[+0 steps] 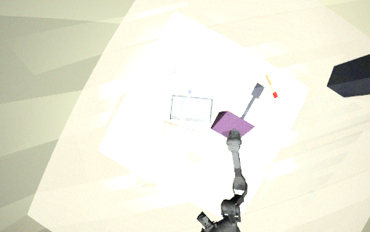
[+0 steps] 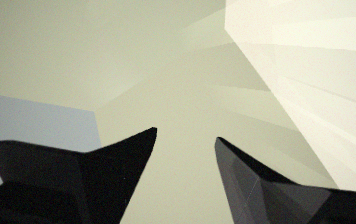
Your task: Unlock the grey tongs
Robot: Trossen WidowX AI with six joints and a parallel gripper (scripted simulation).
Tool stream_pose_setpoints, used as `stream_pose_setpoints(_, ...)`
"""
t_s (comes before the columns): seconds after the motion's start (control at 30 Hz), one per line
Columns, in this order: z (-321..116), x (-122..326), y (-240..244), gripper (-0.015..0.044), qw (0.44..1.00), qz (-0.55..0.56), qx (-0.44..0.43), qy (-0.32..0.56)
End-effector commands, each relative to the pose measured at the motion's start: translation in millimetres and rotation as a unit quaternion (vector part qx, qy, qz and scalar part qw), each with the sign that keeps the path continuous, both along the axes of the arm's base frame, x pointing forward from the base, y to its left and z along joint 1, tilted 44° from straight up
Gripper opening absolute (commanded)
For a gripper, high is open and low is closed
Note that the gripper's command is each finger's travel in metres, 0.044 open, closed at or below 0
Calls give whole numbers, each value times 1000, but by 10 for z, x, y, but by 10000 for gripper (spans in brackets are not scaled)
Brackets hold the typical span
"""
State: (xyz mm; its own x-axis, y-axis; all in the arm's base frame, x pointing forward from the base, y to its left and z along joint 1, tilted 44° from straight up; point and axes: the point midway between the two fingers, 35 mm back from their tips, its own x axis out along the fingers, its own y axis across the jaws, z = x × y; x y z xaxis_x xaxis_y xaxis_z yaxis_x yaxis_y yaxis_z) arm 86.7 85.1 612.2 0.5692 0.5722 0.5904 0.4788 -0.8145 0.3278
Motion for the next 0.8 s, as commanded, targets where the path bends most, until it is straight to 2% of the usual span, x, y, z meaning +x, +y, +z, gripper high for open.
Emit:
stream_pose_setpoints(0.0,-66,453,-439,260,983,64,131,114)
stream_pose_setpoints(0.03,-108,580,-553,260,971,85,170,147)
stream_pose_setpoints(0.13,-144,666,-618,260,964,96,188,163)
stream_pose_setpoints(0.23,-197,794,-730,260,943,124,240,195)
stream_pose_setpoints(0.4,-397,1187,-1028,260,870,182,365,277)
stream_pose_setpoints(0.53,-472,1284,-1082,260,854,188,387,293)
stream_pose_setpoints(0.77,-702,1599,-1296,260,782,219,467,349)
